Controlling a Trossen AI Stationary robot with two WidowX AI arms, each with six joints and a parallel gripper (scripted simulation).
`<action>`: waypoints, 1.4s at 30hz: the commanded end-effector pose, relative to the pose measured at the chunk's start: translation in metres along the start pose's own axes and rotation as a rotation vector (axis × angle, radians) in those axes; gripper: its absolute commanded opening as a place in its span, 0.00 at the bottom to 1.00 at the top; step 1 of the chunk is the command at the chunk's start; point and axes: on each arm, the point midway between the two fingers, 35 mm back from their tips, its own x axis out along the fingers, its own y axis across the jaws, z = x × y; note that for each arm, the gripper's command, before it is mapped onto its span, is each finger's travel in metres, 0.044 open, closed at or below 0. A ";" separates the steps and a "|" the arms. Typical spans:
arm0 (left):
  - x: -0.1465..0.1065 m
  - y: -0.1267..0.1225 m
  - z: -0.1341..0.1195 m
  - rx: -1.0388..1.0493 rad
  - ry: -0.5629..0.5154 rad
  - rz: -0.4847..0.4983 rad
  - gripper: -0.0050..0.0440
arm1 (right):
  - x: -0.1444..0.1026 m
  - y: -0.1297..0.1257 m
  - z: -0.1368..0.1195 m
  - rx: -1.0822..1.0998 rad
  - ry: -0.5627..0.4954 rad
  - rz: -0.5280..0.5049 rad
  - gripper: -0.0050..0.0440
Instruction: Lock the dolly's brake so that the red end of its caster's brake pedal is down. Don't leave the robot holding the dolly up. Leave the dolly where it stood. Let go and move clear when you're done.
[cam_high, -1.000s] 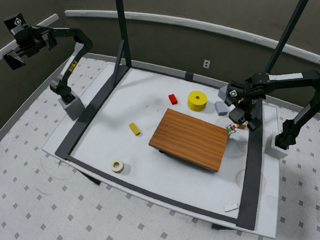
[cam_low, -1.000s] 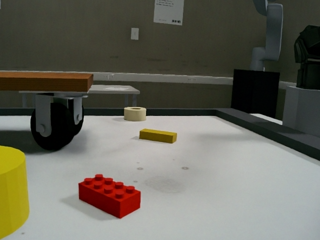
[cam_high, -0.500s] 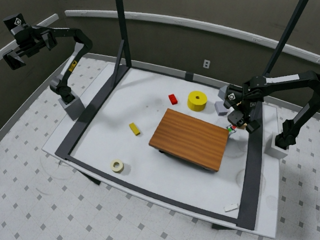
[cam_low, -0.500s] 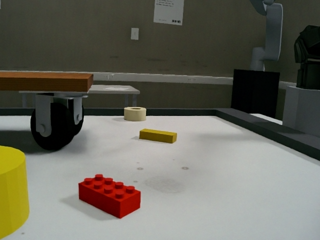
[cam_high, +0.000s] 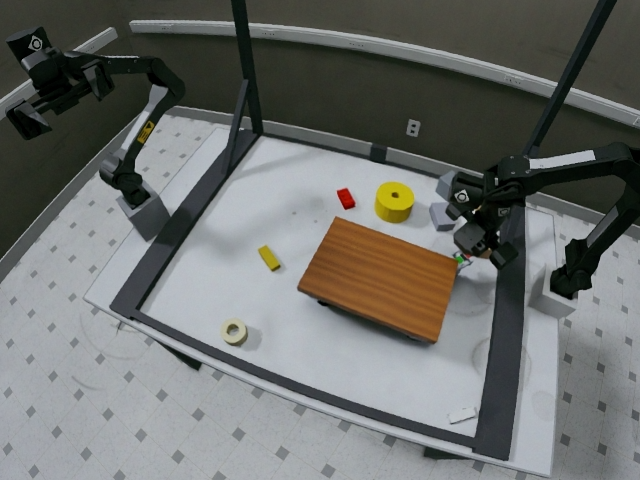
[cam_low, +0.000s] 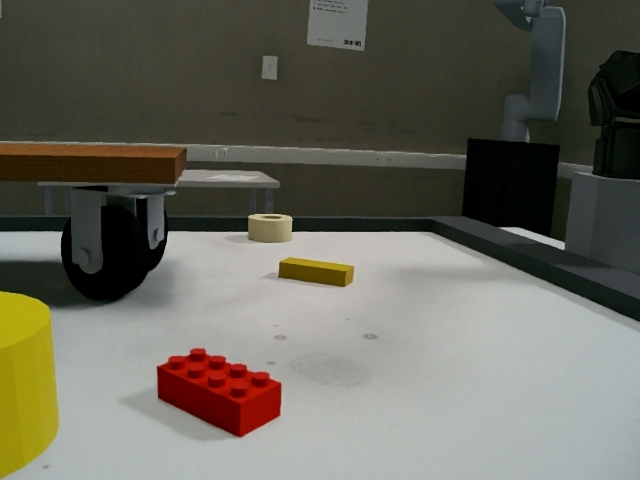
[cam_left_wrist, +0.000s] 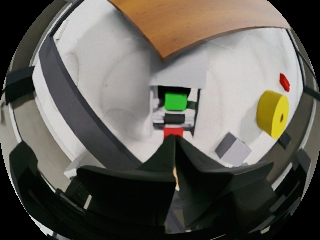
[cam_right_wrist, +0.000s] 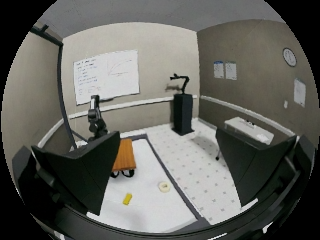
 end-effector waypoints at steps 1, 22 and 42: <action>0.001 -0.001 0.000 0.000 -0.004 -0.006 0.00 | 0.000 0.001 0.003 -0.010 -0.001 0.000 1.00; 0.011 -0.001 0.000 0.000 -0.002 -0.004 0.00 | 0.000 0.001 0.003 -0.010 -0.001 0.000 1.00; 0.014 -0.001 0.000 0.000 -0.002 -0.004 0.00 | 0.000 0.001 0.003 -0.010 -0.001 0.000 1.00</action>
